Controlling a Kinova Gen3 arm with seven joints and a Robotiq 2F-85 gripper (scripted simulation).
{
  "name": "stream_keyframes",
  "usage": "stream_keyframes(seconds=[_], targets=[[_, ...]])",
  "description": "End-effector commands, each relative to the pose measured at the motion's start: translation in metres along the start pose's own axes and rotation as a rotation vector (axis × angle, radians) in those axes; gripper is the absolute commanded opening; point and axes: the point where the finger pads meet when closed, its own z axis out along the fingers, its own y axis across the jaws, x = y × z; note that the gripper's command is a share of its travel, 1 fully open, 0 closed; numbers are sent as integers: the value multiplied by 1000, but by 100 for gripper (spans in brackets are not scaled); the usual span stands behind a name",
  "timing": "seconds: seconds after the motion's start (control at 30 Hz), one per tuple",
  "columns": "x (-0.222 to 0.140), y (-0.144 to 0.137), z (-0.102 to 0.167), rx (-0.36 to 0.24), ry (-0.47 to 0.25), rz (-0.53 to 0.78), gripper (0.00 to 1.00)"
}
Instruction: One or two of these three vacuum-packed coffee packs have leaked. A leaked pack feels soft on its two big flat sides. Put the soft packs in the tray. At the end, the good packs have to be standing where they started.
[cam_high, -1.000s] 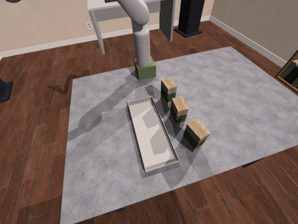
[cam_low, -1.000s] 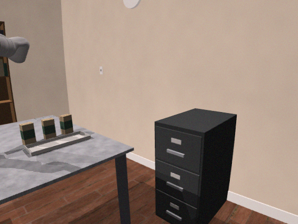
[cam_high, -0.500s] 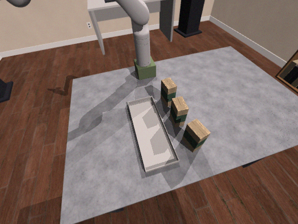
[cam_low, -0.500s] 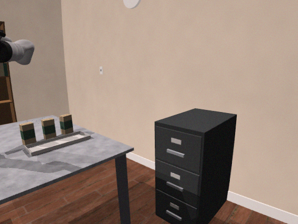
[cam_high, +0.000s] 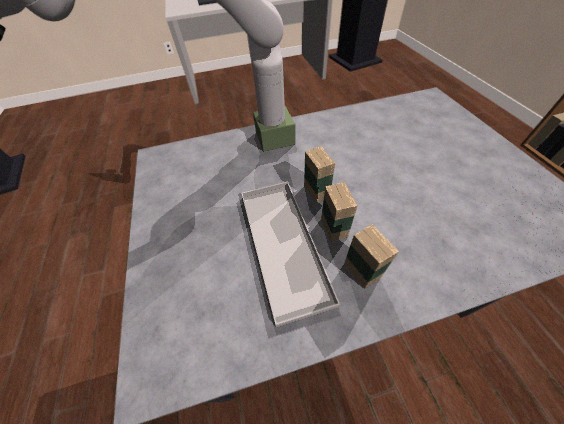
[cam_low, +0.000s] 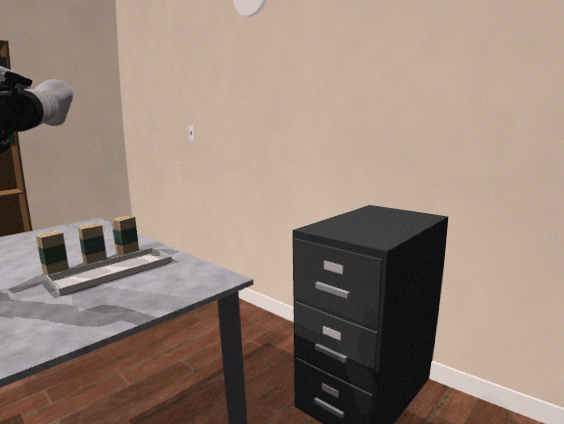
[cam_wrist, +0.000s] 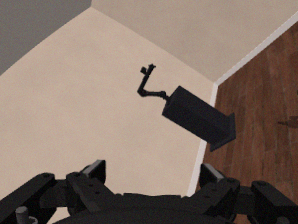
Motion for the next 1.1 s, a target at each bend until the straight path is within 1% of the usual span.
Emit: stream_keyframes(seconds=[0.0,0.1,0.13,0.37,0.4,0.67,0.7,0.93,0.97,1.07], targets=[[-4,0,-2,1,-6,-2,100],[-4,0,-2,1,-6,-2,100],[-26,11,-18,-20,-62,17,100],[-26,11,-18,-20,-62,17,100],[-48,21,-35,-42,-117,35,100],[-48,21,-35,-42,-117,35,100],[-69,32,-53,-67,-171,52,100],[-69,32,-53,-67,-171,52,100],[-88,43,-73,-93,-223,68,100],[-88,43,-73,-93,-223,68,100]])
